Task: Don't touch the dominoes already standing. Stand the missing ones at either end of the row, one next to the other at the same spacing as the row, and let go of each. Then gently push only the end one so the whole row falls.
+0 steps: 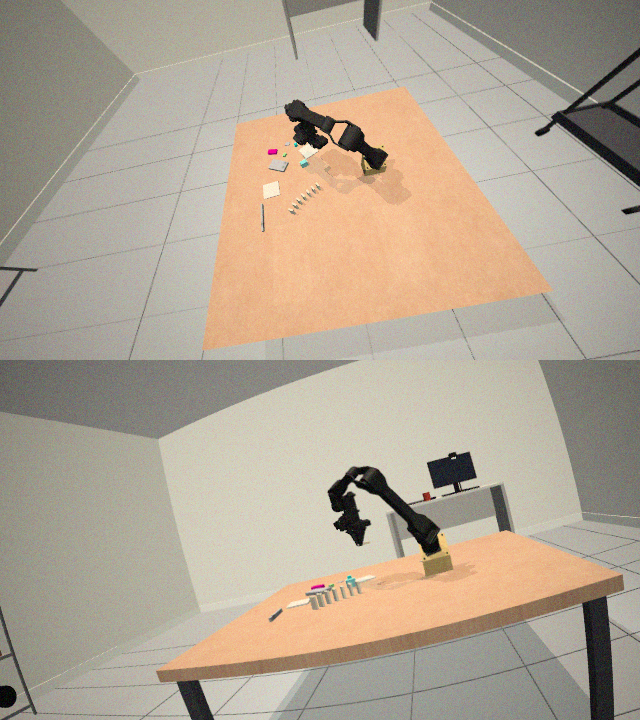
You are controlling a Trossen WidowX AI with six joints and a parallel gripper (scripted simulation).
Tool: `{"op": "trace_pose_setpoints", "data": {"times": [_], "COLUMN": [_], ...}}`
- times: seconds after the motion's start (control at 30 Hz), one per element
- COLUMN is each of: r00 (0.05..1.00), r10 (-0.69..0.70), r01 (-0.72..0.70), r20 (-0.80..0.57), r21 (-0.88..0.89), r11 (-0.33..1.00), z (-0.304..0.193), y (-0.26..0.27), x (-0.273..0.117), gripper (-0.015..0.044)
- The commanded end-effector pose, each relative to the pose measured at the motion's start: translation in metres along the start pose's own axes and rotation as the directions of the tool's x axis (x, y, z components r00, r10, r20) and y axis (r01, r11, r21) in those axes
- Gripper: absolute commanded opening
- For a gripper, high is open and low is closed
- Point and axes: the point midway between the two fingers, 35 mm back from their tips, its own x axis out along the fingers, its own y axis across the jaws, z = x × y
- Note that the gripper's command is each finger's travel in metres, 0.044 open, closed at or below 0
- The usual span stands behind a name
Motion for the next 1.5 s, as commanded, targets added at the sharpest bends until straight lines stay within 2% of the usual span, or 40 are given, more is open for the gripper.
{"op": "trace_pose_setpoints", "data": {"times": [0.0, 0.2, 0.43, 1.1, 1.47], "r00": [1.0, 1.0, 1.0, 1.0, 0.98], "r10": [0.002, 0.004, 0.007, 0.006, -0.113], "r01": [0.005, 0.006, 0.007, 0.009, 0.154], "r20": [-0.008, -0.008, -0.006, -0.009, -0.164], "r21": [0.811, 0.963, 0.995, 0.995, 0.984], "r11": [0.584, 0.269, -0.096, -0.103, -0.092], "z": [-0.047, -0.061, -0.073, -0.074, -0.083], "y": [-0.003, -0.002, 0.0, 0.0, -0.01], "x": [0.002, 0.003, 0.004, 0.004, 0.032], "gripper": [0.0107, 0.0107, 0.0107, 0.0107, 0.0107]}}
